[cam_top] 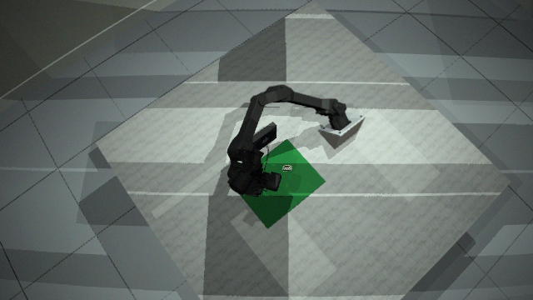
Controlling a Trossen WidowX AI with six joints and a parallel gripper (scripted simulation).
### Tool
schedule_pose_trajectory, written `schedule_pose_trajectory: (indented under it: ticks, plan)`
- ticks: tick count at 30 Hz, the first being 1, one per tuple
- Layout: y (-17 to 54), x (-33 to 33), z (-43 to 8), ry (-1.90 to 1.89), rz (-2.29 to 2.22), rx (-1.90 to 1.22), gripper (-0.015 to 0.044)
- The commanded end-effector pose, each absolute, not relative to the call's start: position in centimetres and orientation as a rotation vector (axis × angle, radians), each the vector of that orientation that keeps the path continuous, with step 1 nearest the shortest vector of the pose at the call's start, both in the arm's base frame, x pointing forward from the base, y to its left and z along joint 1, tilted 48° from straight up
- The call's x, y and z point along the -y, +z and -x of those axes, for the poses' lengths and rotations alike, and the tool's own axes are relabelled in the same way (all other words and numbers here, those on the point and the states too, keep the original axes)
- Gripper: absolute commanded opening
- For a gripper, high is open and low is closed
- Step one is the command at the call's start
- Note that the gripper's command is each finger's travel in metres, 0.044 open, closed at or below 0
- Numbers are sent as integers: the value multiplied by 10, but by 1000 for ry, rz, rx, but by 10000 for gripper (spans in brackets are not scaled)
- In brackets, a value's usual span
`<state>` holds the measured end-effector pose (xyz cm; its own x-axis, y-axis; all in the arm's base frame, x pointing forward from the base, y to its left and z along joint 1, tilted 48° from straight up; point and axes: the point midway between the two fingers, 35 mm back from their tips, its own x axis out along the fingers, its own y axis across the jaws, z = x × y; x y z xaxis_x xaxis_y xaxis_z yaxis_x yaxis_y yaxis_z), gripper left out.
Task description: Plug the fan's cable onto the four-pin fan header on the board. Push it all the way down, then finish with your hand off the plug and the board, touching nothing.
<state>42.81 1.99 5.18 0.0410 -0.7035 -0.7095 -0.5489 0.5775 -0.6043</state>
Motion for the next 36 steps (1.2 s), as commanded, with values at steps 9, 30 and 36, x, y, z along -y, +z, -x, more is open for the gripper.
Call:
schedule_pose_trajectory:
  ticks: [9,30,36]
  plan:
    - [65,-2,-446,144,1388,-1722,0]
    - [65,17,-451,458,1497,-1761,0]
    - [59,21,-448,534,1429,-1743,0]
